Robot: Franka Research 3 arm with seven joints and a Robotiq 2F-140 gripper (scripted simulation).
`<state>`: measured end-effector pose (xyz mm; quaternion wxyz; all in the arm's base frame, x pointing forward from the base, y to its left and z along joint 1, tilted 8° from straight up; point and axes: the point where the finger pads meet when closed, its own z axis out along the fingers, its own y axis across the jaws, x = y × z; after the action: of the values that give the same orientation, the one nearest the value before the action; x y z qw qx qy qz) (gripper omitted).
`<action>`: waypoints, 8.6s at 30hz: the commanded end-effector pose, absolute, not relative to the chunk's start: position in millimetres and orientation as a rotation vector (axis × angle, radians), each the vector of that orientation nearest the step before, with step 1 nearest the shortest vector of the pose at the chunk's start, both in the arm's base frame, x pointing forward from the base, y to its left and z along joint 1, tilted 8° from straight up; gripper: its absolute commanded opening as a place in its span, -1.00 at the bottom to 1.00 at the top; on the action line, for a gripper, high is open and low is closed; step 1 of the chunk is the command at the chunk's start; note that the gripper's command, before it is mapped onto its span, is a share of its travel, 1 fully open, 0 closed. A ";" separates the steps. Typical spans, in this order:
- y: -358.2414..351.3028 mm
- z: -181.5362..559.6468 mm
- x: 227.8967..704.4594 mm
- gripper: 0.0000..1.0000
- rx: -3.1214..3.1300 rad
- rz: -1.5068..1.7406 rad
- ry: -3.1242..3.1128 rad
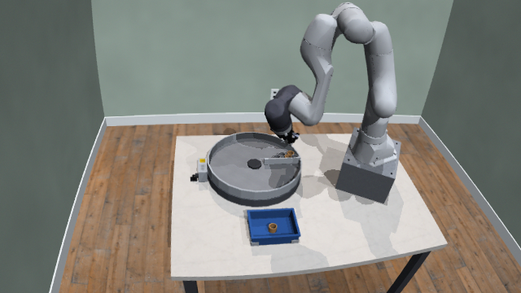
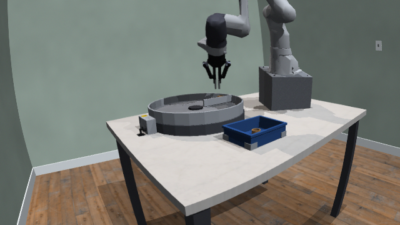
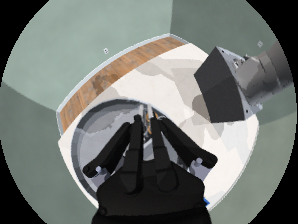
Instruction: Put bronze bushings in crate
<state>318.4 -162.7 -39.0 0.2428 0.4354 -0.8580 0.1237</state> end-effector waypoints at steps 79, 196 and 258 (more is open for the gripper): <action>-159.8 -61.5 321.5 -0.87 1.199 0.338 -2.342; -157.3 -81.3 323.0 -1.00 1.200 0.338 -2.342; -165.2 -17.6 317.9 -1.00 1.200 0.338 -2.342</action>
<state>319.6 -165.0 -18.2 0.2387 0.4308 -0.8610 0.1268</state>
